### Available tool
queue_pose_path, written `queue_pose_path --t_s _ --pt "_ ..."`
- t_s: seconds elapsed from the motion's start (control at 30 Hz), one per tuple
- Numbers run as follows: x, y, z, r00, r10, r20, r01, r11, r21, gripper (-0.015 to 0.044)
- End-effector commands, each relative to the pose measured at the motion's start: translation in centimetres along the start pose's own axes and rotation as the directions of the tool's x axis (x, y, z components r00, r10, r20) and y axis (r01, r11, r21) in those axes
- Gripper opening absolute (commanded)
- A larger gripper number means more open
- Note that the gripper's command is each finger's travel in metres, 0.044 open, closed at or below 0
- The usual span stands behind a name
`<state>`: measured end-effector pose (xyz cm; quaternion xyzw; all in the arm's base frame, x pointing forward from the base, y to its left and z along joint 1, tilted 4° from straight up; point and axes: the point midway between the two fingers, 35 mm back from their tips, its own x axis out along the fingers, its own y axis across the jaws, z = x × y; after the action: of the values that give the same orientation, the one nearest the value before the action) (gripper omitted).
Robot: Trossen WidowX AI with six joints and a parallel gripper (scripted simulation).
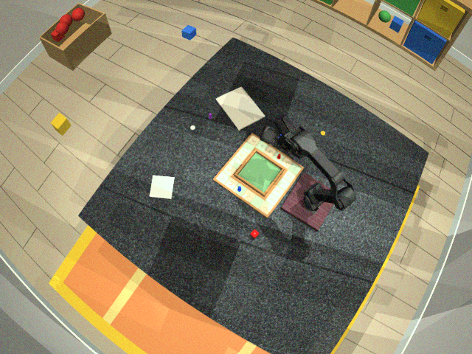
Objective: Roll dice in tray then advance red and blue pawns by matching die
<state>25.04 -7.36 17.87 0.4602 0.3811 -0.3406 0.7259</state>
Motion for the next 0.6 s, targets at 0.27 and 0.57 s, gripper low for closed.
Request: queue_pose_path --t_s 0.27,0.57 --pt "1.4 4.7 -16.2 0.947 -0.092 -0.306 -0.058 0.892 -0.447 0.0275" --pt "-0.4 1.9 -28.3 0.888 -0.251 -0.386 -0.131 0.667 -0.734 0.0275"
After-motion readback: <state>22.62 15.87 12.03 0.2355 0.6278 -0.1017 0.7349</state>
